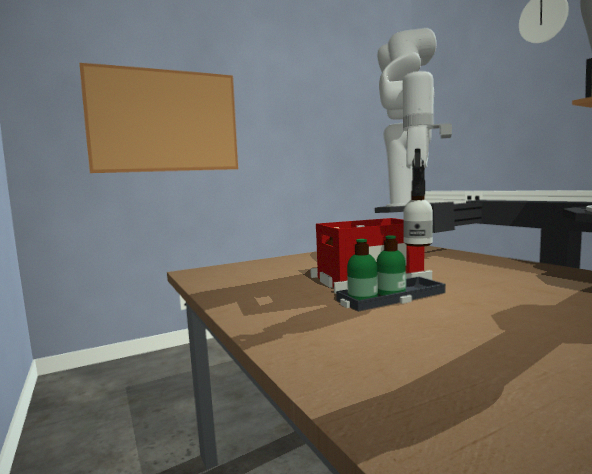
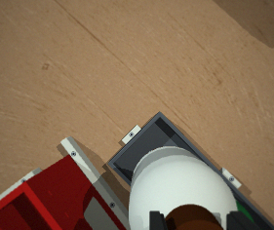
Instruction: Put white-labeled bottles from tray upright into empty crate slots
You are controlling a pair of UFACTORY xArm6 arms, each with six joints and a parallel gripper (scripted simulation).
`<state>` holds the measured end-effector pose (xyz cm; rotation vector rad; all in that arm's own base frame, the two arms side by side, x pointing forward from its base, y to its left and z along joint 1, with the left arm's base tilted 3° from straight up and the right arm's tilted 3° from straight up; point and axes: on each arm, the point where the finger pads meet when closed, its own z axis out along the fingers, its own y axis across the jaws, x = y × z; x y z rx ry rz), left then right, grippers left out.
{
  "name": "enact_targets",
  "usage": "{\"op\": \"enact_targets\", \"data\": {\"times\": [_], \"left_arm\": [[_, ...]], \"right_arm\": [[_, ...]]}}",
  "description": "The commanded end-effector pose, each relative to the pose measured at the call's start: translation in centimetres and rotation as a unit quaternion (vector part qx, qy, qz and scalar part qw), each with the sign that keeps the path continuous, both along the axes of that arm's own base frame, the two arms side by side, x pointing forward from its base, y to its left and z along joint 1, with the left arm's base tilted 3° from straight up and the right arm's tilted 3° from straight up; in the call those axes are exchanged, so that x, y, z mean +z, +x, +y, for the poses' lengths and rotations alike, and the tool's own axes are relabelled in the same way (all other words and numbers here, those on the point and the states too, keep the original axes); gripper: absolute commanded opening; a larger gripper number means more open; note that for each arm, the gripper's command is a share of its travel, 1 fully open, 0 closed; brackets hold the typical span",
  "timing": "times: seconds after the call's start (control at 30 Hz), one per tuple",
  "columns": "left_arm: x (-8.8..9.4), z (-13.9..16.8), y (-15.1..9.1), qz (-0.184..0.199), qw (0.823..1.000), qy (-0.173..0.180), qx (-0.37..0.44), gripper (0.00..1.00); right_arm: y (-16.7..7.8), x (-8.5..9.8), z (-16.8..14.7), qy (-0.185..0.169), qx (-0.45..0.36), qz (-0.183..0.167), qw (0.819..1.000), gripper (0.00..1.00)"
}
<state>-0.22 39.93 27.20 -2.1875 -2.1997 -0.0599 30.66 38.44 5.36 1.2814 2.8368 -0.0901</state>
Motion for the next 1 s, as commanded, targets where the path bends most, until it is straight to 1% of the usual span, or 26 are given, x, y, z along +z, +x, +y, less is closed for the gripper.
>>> {"op": "enact_targets", "data": {"times": [0.0,0.17,0.97], "left_arm": [[0.2,0.1,0.0,0.0,1.0,0.002,0.0,1.0],[0.2,0.1,0.0,0.0,1.0,0.002,0.0,1.0],[0.2,0.1,0.0,0.0,1.0,0.002,0.0,1.0]], "right_arm": [[0.1,0.4,0.2,0.002,0.0,-0.002,1.0,0.0],[0.1,0.7,0.2,0.002,0.0,-0.002,1.0,0.0],[0.1,3.2,0.3,0.002,0.0,-0.002,1.0,0.0]]}}
